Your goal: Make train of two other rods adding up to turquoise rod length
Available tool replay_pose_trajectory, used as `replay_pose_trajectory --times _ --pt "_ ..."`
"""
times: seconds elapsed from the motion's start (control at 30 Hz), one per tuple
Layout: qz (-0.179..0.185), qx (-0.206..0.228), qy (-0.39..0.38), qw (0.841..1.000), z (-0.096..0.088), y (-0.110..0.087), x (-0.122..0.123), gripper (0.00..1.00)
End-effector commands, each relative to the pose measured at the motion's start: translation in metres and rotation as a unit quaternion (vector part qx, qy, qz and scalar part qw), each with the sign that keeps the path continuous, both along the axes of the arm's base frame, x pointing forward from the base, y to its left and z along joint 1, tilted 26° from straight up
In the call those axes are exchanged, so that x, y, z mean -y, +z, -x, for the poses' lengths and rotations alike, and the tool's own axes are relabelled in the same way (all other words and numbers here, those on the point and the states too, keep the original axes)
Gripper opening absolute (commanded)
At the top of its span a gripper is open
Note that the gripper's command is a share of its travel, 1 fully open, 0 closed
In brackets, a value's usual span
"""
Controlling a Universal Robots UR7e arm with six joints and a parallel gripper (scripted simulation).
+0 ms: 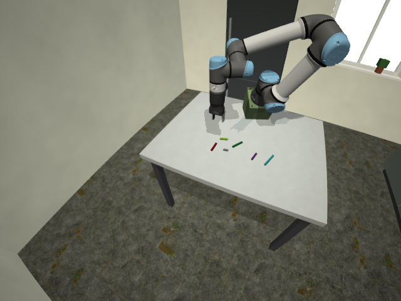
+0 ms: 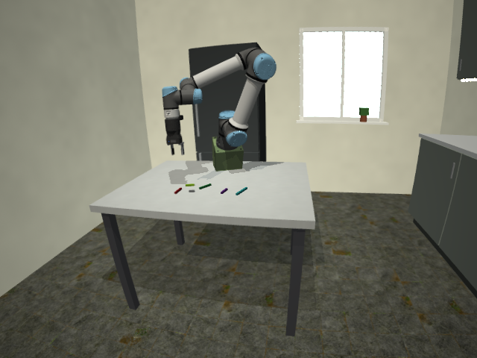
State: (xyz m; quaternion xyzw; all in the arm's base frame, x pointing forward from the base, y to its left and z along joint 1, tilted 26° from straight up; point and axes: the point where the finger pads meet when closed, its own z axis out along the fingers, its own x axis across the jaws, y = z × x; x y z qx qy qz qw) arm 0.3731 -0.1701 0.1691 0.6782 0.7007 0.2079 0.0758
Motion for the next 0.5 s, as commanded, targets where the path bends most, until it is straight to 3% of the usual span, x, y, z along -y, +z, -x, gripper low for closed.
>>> replay_pose_trajectory --times 0.0,0.47 --pt "0.002 0.001 0.004 1.0 -0.0004 0.0 -0.0002 1.0" --pt "0.031 0.012 0.07 0.997 -0.005 -0.0064 -0.0079 1.0"
